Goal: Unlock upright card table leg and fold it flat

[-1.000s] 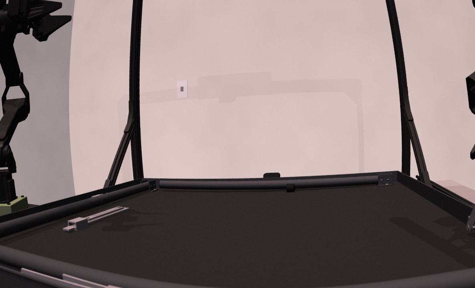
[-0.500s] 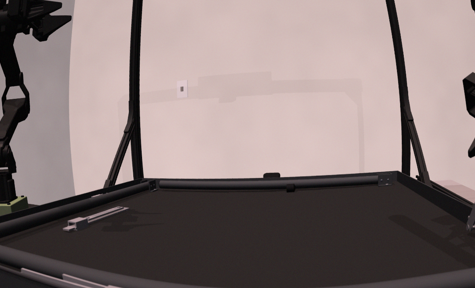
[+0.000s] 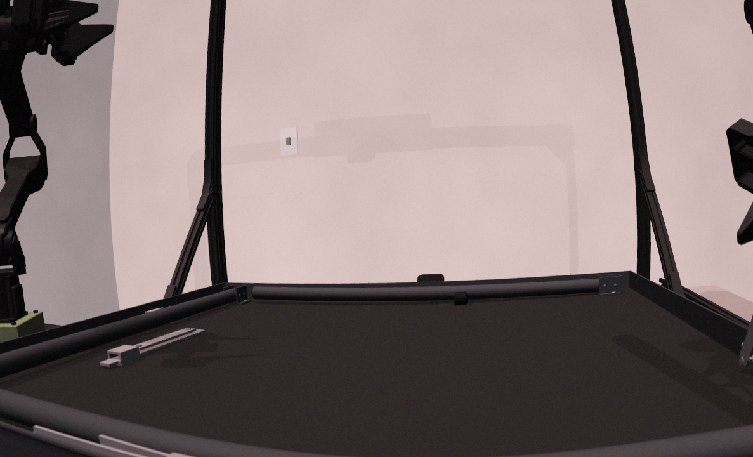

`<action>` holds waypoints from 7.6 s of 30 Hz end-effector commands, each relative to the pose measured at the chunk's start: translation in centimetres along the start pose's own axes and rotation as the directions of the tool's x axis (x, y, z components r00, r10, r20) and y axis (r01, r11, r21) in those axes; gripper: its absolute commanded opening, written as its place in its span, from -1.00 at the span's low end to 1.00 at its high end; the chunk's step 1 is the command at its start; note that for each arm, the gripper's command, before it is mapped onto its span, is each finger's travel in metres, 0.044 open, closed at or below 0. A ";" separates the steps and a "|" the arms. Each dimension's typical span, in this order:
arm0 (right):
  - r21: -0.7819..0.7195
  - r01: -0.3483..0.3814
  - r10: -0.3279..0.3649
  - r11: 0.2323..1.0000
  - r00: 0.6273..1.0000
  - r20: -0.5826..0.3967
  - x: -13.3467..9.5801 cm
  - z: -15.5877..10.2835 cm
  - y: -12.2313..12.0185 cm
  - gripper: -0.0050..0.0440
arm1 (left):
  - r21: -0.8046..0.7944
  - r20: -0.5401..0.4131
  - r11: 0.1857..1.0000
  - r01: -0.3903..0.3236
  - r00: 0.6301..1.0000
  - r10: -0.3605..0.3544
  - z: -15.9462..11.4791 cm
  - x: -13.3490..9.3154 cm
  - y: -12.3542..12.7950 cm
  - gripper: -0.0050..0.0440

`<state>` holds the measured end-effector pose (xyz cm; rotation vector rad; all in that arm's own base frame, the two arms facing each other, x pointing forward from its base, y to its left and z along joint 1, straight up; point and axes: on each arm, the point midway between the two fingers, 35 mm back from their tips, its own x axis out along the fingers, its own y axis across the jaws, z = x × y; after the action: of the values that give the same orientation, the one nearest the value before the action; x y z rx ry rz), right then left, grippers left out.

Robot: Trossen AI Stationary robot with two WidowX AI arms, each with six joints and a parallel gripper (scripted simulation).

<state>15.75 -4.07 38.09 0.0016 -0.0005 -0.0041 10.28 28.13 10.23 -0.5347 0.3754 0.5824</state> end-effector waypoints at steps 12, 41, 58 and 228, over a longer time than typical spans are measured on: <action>-0.002 -0.004 0.004 1.000 1.000 -0.001 0.0 0.0 0.1 0.84 | 0.094 0.035 0.994 -0.049 0.998 0.046 -0.1 -0.4 -1.0 -0.80; -0.002 -0.004 0.004 1.000 1.000 -0.001 0.0 0.0 0.1 0.84 | 0.236 0.103 0.964 -0.120 0.990 0.098 -0.6 -0.9 -2.9 -0.80; -0.002 -0.004 0.004 1.000 1.000 -0.001 0.0 0.0 0.1 0.84 | 0.309 0.142 0.937 -0.161 0.982 0.122 -0.9 -1.1 -4.0 -0.80; -0.002 -0.004 0.004 1.000 1.000 -0.001 0.0 0.0 0.1 0.84 | -0.368 -0.087 0.930 0.000 0.996 -0.034 7.2 -15.9 3.7 0.84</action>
<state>15.75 -4.06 38.10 0.0012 -0.0005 -0.0041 -3.00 28.23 22.21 -0.9233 0.3514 0.6174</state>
